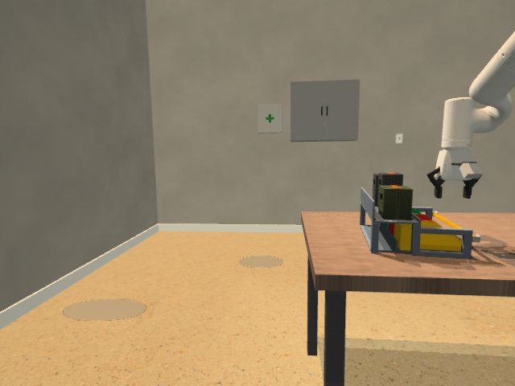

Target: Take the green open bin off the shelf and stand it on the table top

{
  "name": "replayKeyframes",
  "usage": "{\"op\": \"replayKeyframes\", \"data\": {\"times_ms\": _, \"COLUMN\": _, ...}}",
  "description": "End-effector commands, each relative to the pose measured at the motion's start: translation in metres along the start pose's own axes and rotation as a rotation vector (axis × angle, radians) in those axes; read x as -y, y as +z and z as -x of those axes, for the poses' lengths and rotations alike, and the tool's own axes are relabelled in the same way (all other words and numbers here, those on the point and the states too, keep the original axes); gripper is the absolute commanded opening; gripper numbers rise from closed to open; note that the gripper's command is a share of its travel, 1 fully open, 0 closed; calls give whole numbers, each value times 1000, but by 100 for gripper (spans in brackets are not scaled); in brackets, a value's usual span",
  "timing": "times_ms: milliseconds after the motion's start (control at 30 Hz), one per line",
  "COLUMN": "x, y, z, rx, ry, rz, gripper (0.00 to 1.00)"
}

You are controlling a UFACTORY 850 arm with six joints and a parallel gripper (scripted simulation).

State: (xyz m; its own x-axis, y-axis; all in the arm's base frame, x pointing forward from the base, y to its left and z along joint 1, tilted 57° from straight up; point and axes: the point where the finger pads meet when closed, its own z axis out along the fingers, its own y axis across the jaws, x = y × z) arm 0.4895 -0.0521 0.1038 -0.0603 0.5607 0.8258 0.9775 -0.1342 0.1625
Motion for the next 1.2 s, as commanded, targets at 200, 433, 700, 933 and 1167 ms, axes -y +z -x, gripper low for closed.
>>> {"op": "replayKeyframes", "data": {"times_ms": 200, "x": -1, "y": -1, "z": 0, "rx": 3, "ry": 98, "rz": -7, "gripper": 100}}
{"op": "replayKeyframes", "data": {"times_ms": 433, "x": -1, "y": -1, "z": 0, "rx": 3, "ry": 153, "rz": -7, "gripper": 100}}
{"op": "replayKeyframes", "data": {"times_ms": 700, "x": -1, "y": -1, "z": 0, "rx": 3, "ry": 167, "rz": -7, "gripper": 100}}
{"op": "replayKeyframes", "data": {"times_ms": 933, "x": -1, "y": -1, "z": 0, "rx": 3, "ry": 167, "rz": -7, "gripper": 47}}
{"op": "replayKeyframes", "data": {"times_ms": 1167, "x": -1, "y": -1, "z": 0, "rx": 3, "ry": 167, "rz": -7, "gripper": 47}}
